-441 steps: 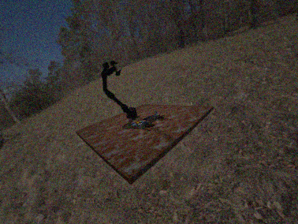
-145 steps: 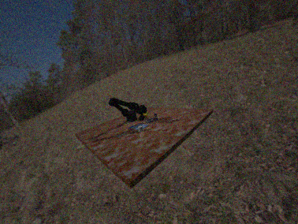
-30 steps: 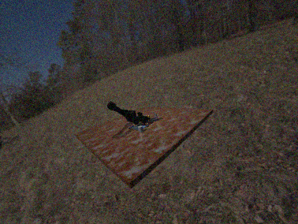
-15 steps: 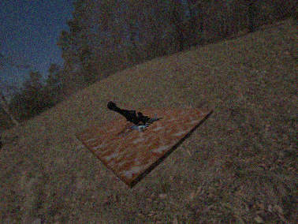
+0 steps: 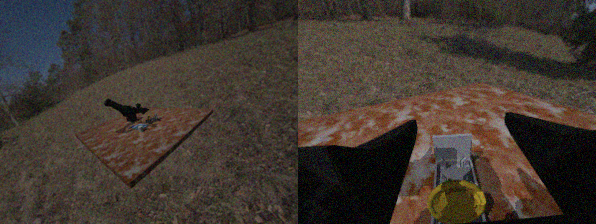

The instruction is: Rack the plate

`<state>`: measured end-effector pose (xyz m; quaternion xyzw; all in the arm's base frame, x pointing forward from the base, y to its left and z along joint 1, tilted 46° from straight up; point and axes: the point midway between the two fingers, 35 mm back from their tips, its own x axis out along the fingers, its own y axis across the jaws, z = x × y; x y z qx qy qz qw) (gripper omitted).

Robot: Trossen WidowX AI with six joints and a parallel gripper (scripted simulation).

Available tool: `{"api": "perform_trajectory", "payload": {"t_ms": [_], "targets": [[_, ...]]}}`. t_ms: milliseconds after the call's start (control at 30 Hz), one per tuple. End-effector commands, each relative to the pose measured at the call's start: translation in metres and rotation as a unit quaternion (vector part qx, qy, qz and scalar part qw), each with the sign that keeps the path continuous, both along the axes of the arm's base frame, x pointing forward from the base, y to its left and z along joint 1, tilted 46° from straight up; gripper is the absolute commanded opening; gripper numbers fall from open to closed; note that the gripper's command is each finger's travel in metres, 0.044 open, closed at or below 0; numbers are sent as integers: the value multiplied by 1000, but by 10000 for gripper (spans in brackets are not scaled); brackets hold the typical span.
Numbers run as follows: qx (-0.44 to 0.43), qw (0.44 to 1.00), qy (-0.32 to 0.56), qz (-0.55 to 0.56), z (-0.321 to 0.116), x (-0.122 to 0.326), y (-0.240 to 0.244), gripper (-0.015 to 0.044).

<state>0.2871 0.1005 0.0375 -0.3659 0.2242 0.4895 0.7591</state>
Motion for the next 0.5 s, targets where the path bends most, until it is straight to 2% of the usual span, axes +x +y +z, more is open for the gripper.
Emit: {"api": "perform_trajectory", "payload": {"t_ms": [0,467], "targets": [[1,1000,5,-8,9,-1,9,400],[-63,976,162,-128,0,-16,18,400]]}}
